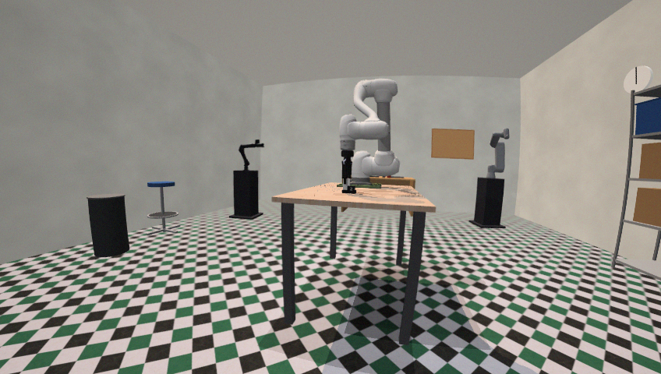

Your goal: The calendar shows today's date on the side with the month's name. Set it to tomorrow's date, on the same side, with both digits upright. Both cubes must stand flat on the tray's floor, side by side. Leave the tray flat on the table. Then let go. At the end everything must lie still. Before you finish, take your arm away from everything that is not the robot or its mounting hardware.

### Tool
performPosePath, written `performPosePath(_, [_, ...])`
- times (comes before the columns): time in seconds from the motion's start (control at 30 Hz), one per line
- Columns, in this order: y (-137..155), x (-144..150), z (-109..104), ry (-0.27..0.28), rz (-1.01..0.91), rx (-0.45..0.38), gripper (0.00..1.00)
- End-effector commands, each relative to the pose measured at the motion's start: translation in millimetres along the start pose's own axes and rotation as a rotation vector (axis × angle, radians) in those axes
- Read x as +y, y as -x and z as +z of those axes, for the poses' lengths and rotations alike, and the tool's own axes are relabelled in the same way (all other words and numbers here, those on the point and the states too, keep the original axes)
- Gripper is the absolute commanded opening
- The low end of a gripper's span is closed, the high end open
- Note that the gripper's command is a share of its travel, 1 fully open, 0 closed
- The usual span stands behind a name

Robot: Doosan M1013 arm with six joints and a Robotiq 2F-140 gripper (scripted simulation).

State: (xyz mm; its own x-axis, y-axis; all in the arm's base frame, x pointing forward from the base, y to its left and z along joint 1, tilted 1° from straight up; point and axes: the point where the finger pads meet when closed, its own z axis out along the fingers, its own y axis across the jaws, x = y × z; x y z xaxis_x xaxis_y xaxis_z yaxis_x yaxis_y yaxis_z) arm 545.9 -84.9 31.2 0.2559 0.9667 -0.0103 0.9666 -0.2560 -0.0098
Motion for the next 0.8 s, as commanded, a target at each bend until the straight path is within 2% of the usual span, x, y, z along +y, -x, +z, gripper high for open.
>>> performPosePath(0.0, [0.0, 0.0, -0.1, 0.0, 0.0, 0.0, 0.29])
performPosePath(0.67, [0.0, 0.0, -0.1, 0.0, 0.0, 0.0, 0.29])
performPosePath(0.7, [0.0, 0.0, -0.1, 0.0, 0.0, 0.0, 0.17])
performPosePath(0.77, [0.0, 0.0, -0.1, 0.0, 0.0, 0.0, 0.17])
